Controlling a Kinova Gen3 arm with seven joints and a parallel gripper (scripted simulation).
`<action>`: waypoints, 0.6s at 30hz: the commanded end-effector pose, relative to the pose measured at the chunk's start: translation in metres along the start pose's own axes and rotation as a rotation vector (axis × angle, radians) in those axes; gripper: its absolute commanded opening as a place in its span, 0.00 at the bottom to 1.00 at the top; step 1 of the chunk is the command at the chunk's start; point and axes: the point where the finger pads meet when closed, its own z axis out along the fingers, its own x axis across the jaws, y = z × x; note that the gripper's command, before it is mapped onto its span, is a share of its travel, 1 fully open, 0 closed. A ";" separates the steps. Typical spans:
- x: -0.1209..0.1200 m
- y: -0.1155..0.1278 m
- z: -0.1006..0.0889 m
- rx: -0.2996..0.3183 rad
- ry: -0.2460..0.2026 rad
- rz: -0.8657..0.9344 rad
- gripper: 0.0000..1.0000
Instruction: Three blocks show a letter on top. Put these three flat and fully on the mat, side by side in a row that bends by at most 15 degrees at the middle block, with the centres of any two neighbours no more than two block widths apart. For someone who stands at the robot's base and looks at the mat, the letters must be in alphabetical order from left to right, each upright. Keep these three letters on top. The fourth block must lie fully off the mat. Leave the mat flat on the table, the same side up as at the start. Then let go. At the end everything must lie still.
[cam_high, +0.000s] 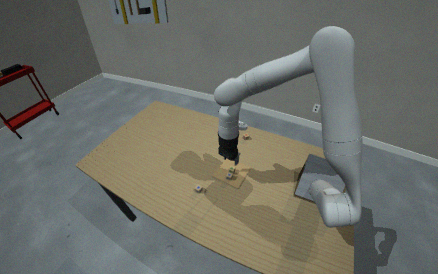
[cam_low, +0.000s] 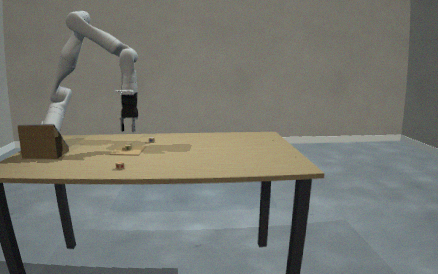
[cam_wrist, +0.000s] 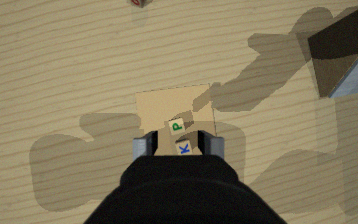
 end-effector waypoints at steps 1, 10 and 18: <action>-0.001 0.005 0.000 0.012 0.012 0.063 1.00; -0.005 0.025 0.003 0.022 0.027 0.357 1.00; -0.012 0.051 0.004 0.032 0.026 0.649 1.00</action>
